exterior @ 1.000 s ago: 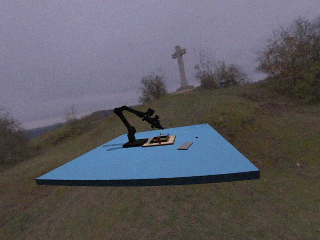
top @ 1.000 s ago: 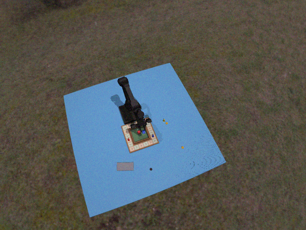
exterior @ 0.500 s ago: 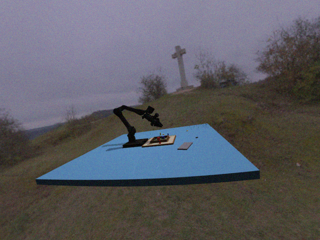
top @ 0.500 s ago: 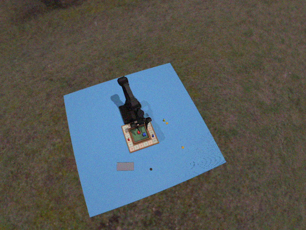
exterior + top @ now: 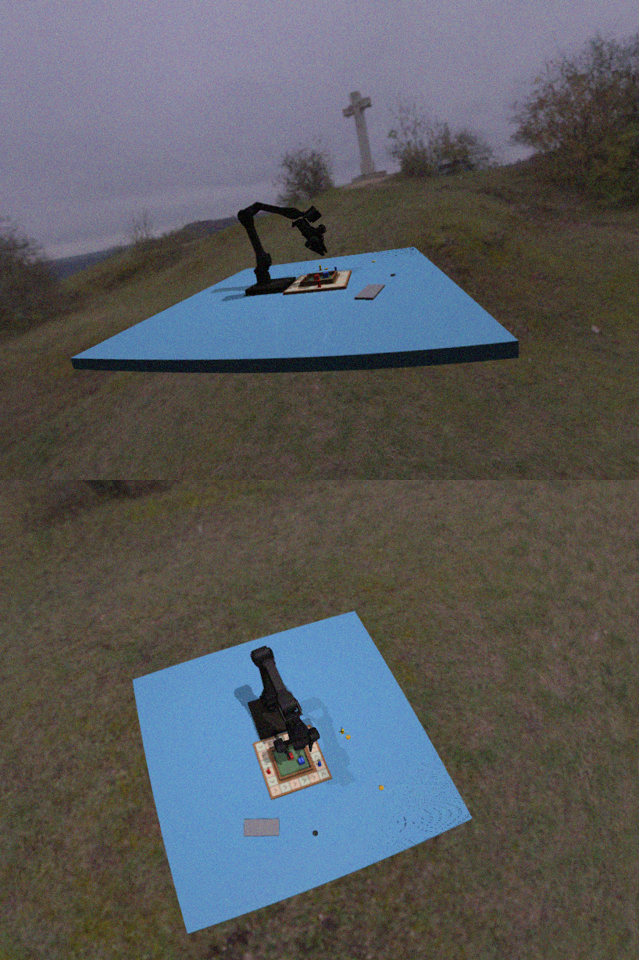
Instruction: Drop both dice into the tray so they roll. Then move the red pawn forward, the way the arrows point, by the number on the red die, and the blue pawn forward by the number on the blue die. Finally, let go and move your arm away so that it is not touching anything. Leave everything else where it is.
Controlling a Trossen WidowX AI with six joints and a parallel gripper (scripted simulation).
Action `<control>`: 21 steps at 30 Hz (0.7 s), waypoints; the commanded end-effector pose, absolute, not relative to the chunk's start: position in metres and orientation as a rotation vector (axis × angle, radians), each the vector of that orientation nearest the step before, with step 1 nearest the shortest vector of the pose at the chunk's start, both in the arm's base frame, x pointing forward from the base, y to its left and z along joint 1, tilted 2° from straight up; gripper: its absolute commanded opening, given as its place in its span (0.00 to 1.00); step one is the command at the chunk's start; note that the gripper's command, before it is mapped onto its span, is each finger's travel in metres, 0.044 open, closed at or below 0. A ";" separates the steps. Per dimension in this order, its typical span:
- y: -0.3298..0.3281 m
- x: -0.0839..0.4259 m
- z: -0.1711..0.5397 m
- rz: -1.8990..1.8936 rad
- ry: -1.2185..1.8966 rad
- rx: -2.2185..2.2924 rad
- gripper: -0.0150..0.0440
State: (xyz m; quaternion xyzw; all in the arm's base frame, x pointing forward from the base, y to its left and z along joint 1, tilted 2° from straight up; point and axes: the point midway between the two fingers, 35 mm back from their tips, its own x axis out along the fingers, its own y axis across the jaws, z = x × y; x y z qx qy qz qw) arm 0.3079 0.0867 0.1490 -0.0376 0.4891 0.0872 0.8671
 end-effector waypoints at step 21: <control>-0.008 0.337 0.106 0.181 1.495 -0.154 0.64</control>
